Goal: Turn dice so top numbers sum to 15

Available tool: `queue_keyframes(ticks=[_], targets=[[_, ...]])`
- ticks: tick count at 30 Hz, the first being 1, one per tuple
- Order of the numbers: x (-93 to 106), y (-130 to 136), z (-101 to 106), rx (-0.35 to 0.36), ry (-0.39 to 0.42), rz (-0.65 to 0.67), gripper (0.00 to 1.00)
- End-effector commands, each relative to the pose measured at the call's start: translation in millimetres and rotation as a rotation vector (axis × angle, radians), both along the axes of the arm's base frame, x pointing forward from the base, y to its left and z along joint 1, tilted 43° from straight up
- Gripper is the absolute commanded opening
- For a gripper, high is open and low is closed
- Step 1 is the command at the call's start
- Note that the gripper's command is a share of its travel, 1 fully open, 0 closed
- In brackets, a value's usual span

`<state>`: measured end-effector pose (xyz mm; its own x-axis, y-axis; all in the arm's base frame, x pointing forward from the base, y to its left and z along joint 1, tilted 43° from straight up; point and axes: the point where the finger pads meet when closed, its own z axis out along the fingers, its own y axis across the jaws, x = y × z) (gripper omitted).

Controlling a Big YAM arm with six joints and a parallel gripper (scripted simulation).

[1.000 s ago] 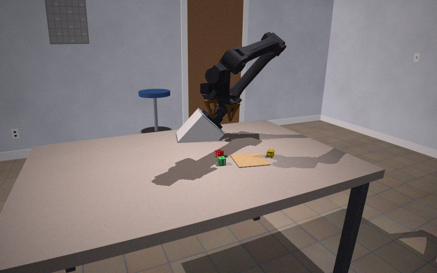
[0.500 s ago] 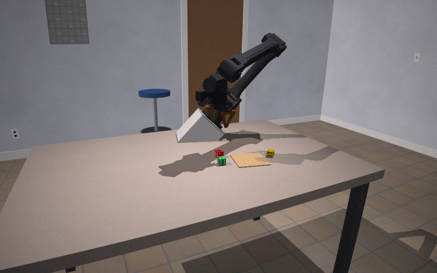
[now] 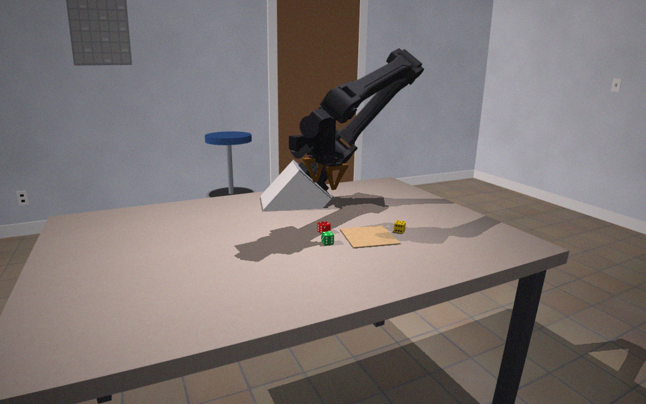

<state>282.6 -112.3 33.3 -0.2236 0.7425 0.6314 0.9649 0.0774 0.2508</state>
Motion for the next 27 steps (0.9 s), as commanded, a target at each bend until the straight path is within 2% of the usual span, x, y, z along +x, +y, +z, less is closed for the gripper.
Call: queue_keyframes(ticks=[1, 3, 8, 9, 11, 14, 27], targets=[[6.7, 16.1, -18.1, 0.001, 0.009, 0.004, 1.00], [8.8, 31.6, -34.3, 0.002, 0.010, 0.004, 1.00], [9.4, 40.1, -42.6, 0.003, 0.010, 0.004, 1.00], [27.5, 27.3, -35.7, -0.024, -0.026, 0.005, 0.45], [27.2, 15.1, -28.1, -0.041, -0.047, -0.028, 0.45], [15.4, 31.7, -32.7, -0.012, -0.007, -0.006, 0.45], [14.8, 32.2, -35.6, -0.008, -0.001, -0.006, 0.45]])
